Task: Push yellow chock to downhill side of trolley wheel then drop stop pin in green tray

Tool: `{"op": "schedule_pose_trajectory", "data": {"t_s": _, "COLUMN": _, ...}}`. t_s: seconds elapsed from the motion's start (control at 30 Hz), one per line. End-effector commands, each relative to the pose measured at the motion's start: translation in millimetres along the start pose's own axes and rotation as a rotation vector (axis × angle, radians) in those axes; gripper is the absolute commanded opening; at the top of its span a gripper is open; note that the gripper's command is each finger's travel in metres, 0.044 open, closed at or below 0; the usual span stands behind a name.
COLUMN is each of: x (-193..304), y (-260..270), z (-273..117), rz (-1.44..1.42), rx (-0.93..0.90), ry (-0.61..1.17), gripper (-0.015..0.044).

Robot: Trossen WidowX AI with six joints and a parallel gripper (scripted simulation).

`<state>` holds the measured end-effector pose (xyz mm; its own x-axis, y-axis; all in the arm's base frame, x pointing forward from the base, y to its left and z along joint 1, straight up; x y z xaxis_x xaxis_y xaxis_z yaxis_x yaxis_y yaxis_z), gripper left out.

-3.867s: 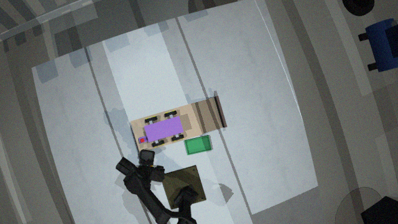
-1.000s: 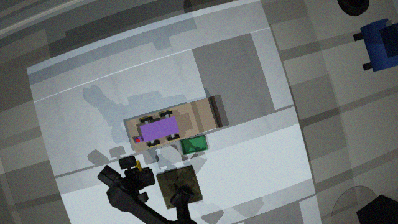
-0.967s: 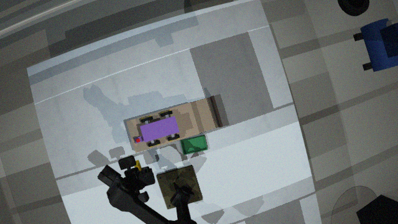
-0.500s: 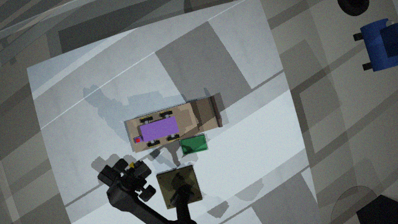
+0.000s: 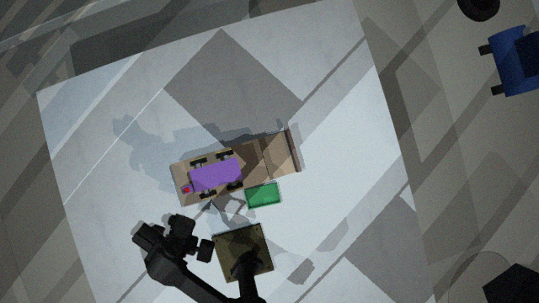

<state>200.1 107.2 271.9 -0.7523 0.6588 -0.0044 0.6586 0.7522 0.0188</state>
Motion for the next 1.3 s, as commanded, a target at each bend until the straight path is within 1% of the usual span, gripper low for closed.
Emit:
{"op": "schedule_pose_trajectory", "data": {"t_s": 0.0, "x": 0, "y": 0, "z": -1, "rz": -0.146, "rx": 0.000, "ry": 0.001, "gripper": 0.0000}}
{"op": "schedule_pose_trajectory", "data": {"t_s": 0.4, "x": 0, "y": 0, "z": -1, "rz": -0.529, "rx": 0.001, "ry": 0.002, "gripper": 0.0000}}
{"op": "schedule_pose_trajectory", "data": {"t_s": 0.7, "x": -4, "y": -3, "z": 0, "rz": -0.537, "rx": 0.001, "ry": 0.001, "gripper": 0.0000}}
{"op": "schedule_pose_trajectory", "data": {"t_s": 1.27, "x": -48, "y": -40, "z": -1, "rz": -0.548, "rx": 0.006, "ry": -0.002, "gripper": 0.0000}}
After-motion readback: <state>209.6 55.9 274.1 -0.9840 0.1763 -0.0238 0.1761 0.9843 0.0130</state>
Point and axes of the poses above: the point midway between the two fingers, 35 mm back from their tips, its own z axis out along the fingers, its own y axis across the jaws, x = y × z, the point moved 8 cm from there along -z, back along the fingers, and after that the axes turned 1 degree about -z, right-handed, at the moved point
